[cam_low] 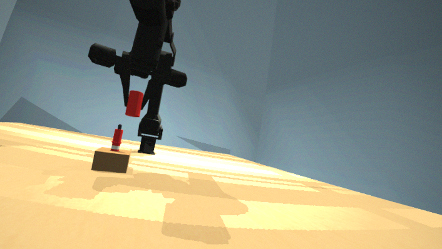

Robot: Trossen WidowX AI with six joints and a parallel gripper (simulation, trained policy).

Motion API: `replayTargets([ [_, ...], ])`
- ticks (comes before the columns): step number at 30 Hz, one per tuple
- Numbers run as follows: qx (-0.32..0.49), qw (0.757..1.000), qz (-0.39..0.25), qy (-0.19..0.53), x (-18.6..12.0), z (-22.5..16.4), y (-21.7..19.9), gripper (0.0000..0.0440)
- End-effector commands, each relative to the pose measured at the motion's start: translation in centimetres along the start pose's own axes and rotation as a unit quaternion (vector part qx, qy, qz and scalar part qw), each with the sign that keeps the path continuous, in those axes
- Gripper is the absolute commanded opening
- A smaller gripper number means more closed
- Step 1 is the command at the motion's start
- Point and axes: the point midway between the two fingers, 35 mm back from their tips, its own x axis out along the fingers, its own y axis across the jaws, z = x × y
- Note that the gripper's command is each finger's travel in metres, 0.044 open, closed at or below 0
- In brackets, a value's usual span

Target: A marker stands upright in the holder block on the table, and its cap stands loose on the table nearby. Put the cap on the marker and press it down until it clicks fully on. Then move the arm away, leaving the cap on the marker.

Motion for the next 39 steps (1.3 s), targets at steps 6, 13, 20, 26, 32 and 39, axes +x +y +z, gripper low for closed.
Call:
replayTargets([
  [6,0.023,1.0,-0.011,-0.004,0.0,1.7,1.5,0.0],
  [13,0.031,0.999,-0.017,-0.01,0.5,2.3,1.5,0.0],
  [20,0.039,0.999,-0.019,-0.013,1.2,2.6,1.6,0.0],
  [26,0.043,0.999,-0.022,-0.019,2.3,2.8,1.7,0.0],
  [32,0.044,0.998,-0.024,-0.025,3.4,2.9,1.7,0.0],
  [39,0.036,0.998,-0.032,-0.032,5.3,2.8,1.7,0.0],
])
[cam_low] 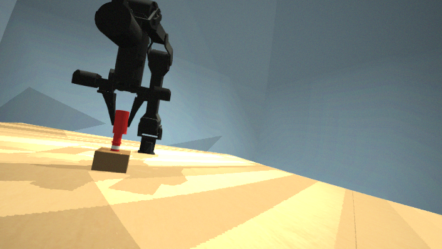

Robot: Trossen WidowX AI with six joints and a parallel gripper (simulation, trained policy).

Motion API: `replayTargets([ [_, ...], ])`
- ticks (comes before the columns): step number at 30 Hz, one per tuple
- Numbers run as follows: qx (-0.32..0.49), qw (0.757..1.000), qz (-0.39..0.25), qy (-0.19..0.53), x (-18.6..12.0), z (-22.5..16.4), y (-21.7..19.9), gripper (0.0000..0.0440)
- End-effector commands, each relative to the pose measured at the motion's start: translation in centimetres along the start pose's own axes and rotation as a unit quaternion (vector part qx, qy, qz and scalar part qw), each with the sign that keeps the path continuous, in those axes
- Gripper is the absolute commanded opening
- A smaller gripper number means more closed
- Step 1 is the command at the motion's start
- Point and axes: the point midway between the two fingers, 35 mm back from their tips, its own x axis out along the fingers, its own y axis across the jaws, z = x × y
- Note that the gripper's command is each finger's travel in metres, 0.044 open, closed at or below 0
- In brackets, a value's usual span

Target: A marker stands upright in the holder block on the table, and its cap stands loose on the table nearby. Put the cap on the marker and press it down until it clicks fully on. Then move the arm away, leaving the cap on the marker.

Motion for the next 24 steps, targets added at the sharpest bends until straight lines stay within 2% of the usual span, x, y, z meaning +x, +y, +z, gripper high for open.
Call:
replayTargets([
  [1,-0.006,1.0,-0.008,-0.005,1.0,0.0,-0.1,0.0],
  [20,-0.029,1.0,-0.007,-0.009,4.5,-0.3,0.4,0.0006],
  [21,-0.029,0.999,-0.007,-0.01,4.6,-0.3,0.4,0.0032],
  [24,-0.032,0.999,-0.008,-0.017,5.0,0.0,0.4,0.0039],
])
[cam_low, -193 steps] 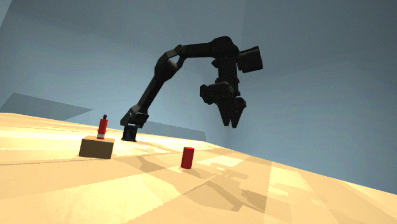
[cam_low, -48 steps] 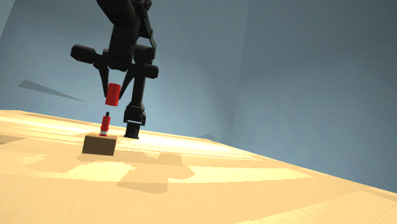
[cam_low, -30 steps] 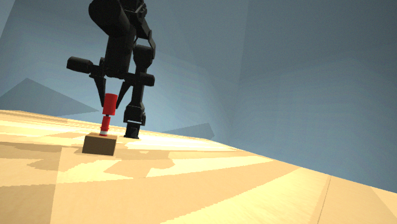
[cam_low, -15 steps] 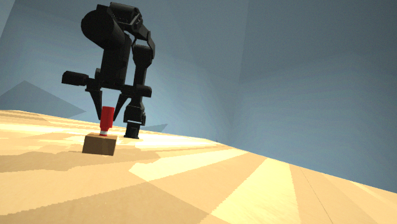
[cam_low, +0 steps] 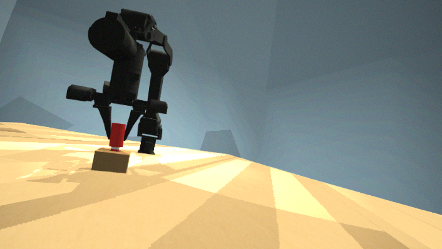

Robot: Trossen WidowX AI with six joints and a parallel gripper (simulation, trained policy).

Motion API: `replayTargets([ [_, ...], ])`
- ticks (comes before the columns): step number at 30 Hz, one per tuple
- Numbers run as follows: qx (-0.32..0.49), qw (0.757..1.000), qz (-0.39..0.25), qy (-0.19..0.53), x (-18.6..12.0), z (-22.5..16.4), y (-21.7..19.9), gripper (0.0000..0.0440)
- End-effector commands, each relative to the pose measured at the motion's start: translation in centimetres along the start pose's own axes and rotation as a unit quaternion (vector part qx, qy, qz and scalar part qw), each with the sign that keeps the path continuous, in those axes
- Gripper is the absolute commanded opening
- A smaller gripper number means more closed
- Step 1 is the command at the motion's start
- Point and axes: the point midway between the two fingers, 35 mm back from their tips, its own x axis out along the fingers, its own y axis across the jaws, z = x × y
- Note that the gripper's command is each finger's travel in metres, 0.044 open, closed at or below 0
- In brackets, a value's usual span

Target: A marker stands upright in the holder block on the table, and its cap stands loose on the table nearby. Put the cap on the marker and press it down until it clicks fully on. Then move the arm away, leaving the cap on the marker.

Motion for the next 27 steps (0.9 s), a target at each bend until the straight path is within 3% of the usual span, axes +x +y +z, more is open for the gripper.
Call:
replayTargets([
  [1,-0.005,1.0,-0.006,-0.024,1.63,0.59,0.03,0.004],
  [27,-0.024,0.999,0.011,-0.022,2.18,0.62,0.7,0.007],
])
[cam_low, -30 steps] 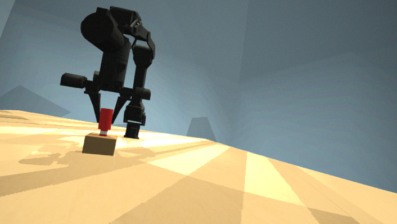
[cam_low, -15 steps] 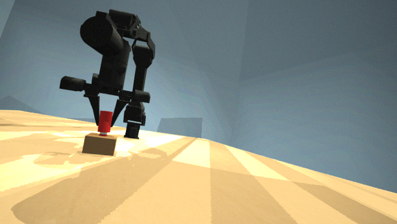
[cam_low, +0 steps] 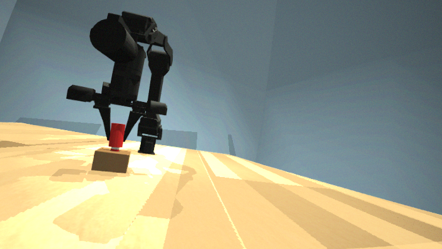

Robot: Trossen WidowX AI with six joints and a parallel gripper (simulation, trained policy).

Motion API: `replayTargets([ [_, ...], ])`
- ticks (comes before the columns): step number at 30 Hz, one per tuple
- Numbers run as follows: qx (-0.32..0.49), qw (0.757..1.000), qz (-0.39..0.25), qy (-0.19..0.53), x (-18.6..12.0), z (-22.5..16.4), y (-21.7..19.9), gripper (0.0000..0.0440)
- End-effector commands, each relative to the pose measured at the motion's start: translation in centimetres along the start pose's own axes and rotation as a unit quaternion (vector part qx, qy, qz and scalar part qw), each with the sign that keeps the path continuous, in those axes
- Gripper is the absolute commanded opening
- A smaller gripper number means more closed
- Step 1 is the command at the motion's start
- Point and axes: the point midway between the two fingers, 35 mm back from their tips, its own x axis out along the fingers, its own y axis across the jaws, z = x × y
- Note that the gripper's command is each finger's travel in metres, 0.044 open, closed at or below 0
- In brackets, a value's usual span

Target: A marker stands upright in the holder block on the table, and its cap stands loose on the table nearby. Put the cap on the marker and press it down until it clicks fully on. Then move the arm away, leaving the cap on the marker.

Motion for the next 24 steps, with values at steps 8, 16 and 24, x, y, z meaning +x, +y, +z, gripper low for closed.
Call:
replayTargets([
  [8,-0.001,1.0,0.005,-0.027,1.76,0.64,0.65,0.008],
  [16,-0.003,1.0,0.007,-0.027,1.78,0.64,0.72,0.0089],
  [24,-0.005,1.0,0.008,-0.026,1.8,0.65,0.77,0.0099],
])
